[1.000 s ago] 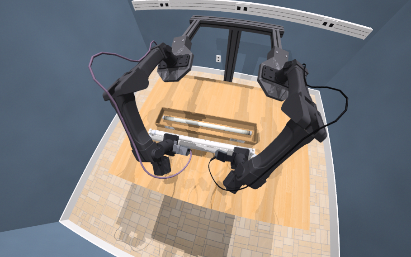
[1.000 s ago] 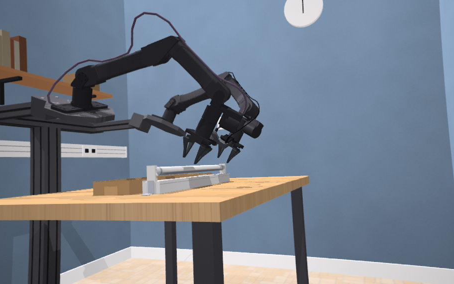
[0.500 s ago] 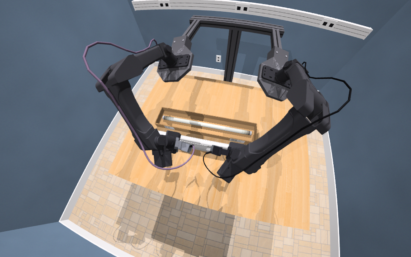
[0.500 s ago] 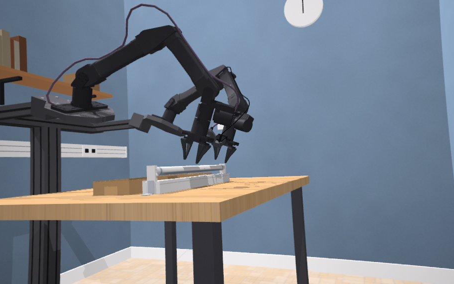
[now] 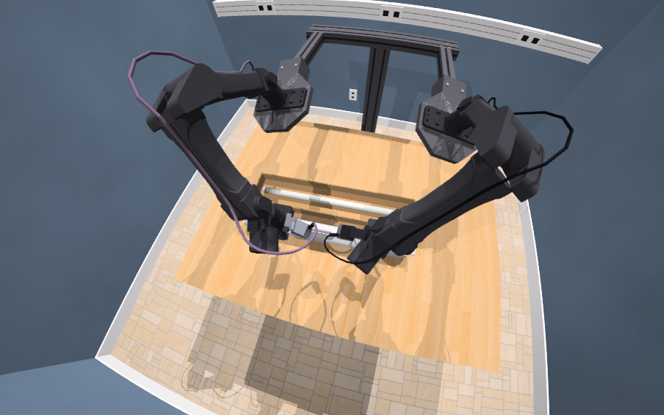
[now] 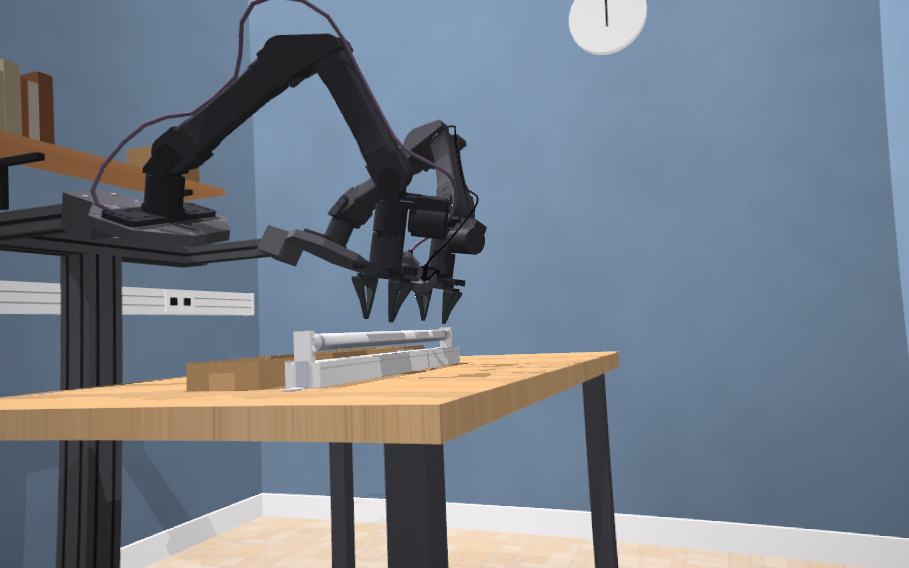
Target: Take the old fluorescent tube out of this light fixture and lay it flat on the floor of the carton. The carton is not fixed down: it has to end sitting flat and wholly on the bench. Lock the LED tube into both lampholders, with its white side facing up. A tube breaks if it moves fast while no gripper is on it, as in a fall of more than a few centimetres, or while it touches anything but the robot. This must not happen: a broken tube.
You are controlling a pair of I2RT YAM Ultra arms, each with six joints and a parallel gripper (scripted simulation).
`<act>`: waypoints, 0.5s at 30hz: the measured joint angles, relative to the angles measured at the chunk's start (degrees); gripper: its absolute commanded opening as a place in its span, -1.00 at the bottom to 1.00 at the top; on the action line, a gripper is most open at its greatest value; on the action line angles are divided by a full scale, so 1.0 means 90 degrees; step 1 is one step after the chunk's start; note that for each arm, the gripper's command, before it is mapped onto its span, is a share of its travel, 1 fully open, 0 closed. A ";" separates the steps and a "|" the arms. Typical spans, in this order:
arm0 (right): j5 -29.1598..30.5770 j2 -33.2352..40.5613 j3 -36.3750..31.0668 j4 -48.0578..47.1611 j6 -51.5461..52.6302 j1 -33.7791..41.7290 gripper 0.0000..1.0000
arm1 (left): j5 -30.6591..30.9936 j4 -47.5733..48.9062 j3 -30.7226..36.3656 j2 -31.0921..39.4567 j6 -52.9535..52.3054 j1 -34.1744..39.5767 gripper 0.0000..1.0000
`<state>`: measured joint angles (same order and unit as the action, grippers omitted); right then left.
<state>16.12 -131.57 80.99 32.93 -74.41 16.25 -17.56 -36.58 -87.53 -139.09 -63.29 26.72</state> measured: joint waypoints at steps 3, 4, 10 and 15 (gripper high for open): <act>0.0085 0.0267 -0.0537 -0.0510 -0.0019 0.0041 -0.02 | -0.0126 0.0452 0.0459 0.0221 0.0058 0.0095 -0.02; 0.0117 0.0367 -0.0738 -0.0692 -0.0027 0.0058 -0.02 | -0.0172 0.0617 0.0629 0.0301 0.0080 0.0138 -0.02; 0.0284 0.0882 -0.1809 -0.1685 -0.0085 0.0160 -0.02 | -0.0415 0.1537 0.1535 0.0719 0.0185 0.0408 -0.02; 0.0359 0.1054 -0.2242 -0.2217 -0.0129 0.0192 -0.02 | -0.0534 0.2025 0.1911 0.0840 0.0214 0.0498 -0.02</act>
<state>19.35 -122.08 60.82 12.97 -75.57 17.98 -22.37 -18.35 -70.32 -131.52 -61.36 31.20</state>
